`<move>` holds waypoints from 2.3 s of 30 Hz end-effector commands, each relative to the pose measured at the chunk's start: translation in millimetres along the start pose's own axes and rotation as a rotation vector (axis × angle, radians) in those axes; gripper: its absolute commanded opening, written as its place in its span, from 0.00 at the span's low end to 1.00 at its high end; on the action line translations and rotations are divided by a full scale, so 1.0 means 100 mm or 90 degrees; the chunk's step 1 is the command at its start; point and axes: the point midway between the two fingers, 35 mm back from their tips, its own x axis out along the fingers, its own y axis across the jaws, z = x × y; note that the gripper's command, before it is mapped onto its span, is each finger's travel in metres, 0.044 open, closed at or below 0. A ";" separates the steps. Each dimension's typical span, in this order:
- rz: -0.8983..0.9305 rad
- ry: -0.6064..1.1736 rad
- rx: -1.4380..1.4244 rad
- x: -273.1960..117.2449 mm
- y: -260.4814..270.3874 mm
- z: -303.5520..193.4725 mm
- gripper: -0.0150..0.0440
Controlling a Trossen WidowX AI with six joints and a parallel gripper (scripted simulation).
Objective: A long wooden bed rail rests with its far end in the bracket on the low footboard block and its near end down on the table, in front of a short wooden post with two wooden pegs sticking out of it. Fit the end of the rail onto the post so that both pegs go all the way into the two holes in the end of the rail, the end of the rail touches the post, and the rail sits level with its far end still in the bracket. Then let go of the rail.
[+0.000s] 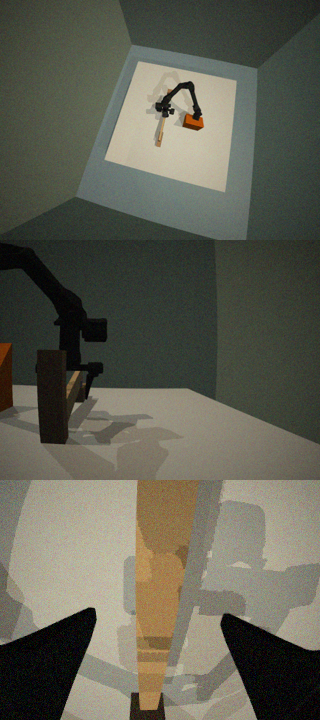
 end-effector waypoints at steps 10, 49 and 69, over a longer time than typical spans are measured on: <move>0.010 0.006 -0.008 0.23 0.06 0.00 1.00; 0.010 0.006 -0.008 0.19 0.05 0.00 0.25; 0.009 0.005 -0.008 0.09 0.04 0.00 0.25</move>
